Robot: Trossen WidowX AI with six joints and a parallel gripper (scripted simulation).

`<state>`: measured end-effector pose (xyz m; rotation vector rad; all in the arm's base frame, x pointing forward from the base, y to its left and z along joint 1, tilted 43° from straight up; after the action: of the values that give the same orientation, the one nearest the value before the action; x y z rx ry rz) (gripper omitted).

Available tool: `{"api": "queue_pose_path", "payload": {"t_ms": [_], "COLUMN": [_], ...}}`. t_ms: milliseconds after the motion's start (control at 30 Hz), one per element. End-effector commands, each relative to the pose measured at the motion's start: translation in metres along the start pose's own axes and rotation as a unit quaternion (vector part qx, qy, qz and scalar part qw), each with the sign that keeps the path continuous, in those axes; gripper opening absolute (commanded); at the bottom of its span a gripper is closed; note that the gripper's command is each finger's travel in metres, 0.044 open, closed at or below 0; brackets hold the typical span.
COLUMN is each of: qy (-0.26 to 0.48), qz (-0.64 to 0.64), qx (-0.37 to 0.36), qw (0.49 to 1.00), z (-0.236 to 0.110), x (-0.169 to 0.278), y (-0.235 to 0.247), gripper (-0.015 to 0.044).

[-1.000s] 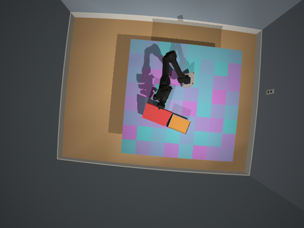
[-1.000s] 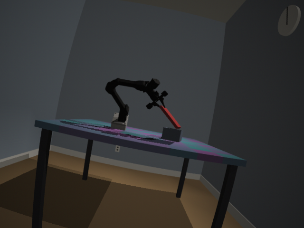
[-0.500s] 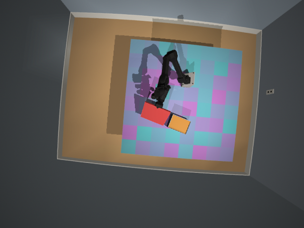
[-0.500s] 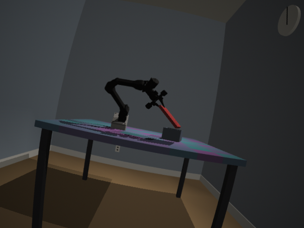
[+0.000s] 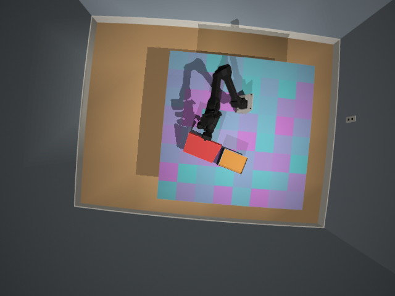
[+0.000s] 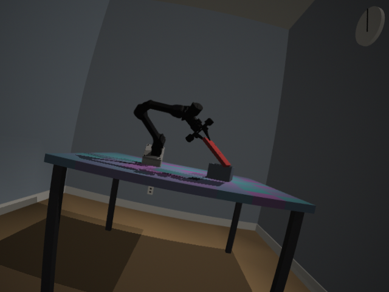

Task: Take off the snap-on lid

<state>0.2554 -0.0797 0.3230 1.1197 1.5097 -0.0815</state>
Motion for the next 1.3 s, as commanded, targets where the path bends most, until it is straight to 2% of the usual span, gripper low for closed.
{"api": "queue_pose_path", "payload": {"t_ms": [0,1267], "qy": [0.002,0.001], "qz": [-0.002,-0.002], "qx": [-0.004,-0.005], "qw": [1.0,1.0], "z": [0.002,0.022], "x": [0.002,0.007], "y": [-0.002,-0.024], "gripper": [0.0,0.0]}}
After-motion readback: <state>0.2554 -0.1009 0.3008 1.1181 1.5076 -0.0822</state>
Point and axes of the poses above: the point midway between the two fingers, 35 mm back from their tips, its own z axis out along the fingers, its own y axis across the jaws, x = y × z, the point moved 4 cm from there along -z, back along the fingers, and after that the axes turned 14 degrees about -z, right-handed, at the moved point
